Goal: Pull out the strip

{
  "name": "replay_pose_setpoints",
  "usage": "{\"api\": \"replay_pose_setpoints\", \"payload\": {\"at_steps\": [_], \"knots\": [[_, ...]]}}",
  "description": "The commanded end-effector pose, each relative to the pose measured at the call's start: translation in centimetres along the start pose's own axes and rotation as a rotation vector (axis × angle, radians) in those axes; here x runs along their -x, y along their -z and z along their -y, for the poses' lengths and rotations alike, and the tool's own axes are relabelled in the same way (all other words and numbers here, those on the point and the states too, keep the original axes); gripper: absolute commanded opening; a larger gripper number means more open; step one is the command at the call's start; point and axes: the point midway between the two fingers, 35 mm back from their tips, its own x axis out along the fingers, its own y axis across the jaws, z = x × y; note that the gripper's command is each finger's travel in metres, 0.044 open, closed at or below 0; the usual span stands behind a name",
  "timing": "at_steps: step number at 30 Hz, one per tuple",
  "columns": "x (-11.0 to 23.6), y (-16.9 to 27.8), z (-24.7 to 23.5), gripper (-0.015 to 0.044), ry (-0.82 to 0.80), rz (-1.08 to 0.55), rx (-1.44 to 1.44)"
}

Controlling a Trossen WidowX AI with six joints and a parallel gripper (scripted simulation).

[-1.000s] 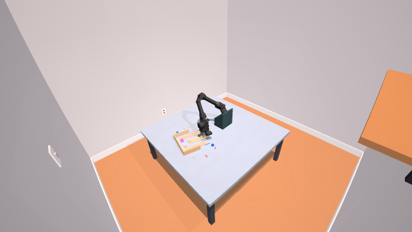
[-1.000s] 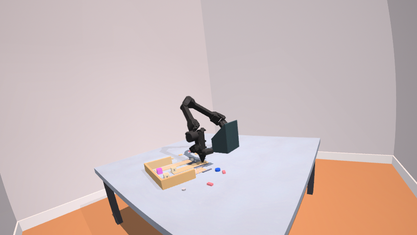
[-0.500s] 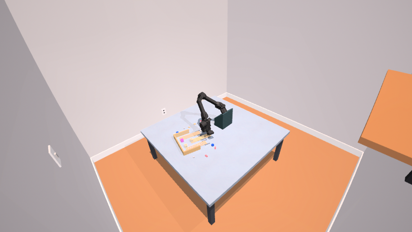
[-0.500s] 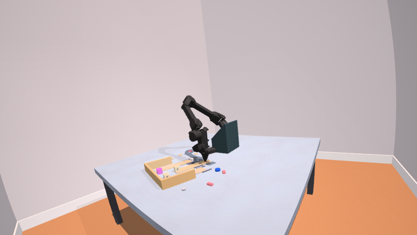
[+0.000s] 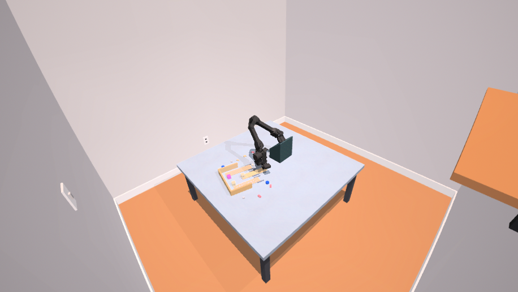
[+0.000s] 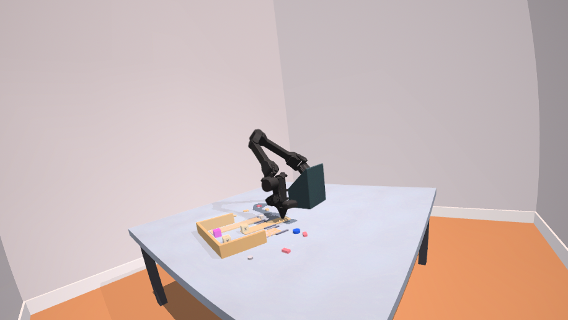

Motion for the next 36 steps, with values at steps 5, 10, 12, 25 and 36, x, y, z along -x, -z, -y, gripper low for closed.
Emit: {"api": "replay_pose_setpoints", "payload": {"at_steps": [5, 10, 12, 25, 36], "knots": [[-0.3, 2.2, 0.3, 0.0, 0.003, -0.033, 0.01], [-0.3, 2.8, 0.3, 0.0, 0.003, -0.033, 0.011], [-0.3, 3.0, 0.3, 0.0, 0.003, -0.033, 0.011], [-0.3, 4.5, 0.3, 0.0, 0.003, -0.034, 0.011], [-0.2, 5.7, 0.3, 0.0, 0.003, -0.034, 0.012]]}}
